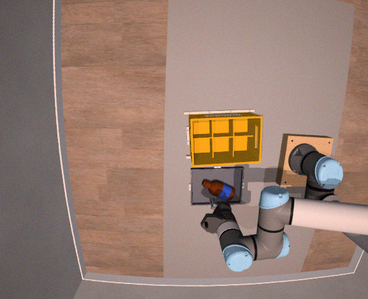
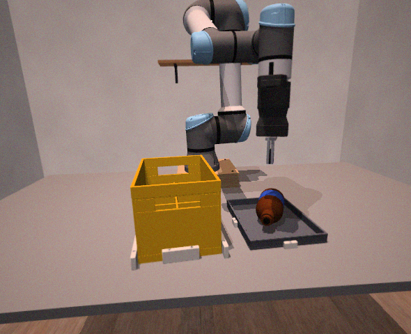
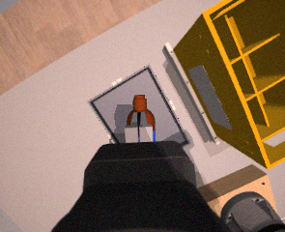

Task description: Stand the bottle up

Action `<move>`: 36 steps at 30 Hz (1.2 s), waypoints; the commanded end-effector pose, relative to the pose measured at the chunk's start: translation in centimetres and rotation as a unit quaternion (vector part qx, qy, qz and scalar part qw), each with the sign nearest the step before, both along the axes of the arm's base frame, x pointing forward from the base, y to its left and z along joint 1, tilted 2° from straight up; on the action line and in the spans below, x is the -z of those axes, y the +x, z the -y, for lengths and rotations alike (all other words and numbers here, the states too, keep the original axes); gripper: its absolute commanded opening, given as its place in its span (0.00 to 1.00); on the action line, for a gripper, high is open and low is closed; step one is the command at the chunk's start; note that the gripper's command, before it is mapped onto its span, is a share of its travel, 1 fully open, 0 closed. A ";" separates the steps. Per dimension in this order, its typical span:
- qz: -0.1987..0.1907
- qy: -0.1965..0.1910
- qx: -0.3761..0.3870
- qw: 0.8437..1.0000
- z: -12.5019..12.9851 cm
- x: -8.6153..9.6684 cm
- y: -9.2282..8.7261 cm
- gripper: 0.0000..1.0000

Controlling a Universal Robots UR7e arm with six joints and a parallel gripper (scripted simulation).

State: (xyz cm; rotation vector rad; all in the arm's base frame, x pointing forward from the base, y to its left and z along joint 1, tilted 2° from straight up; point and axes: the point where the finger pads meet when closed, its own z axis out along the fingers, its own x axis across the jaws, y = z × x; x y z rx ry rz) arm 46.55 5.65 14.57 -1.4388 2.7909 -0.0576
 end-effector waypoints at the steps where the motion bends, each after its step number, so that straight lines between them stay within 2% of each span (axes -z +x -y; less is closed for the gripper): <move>1: 0.002 -0.001 0.000 1.000 0.0 -0.2 0.2 0.00; 23: 0.002 -0.001 0.000 1.000 0.0 -0.2 0.2 0.00; 24: 0.002 -0.001 0.000 1.000 0.0 -0.2 0.2 1.00; 36: 0.002 -0.001 0.000 1.000 0.0 -0.2 0.2 1.00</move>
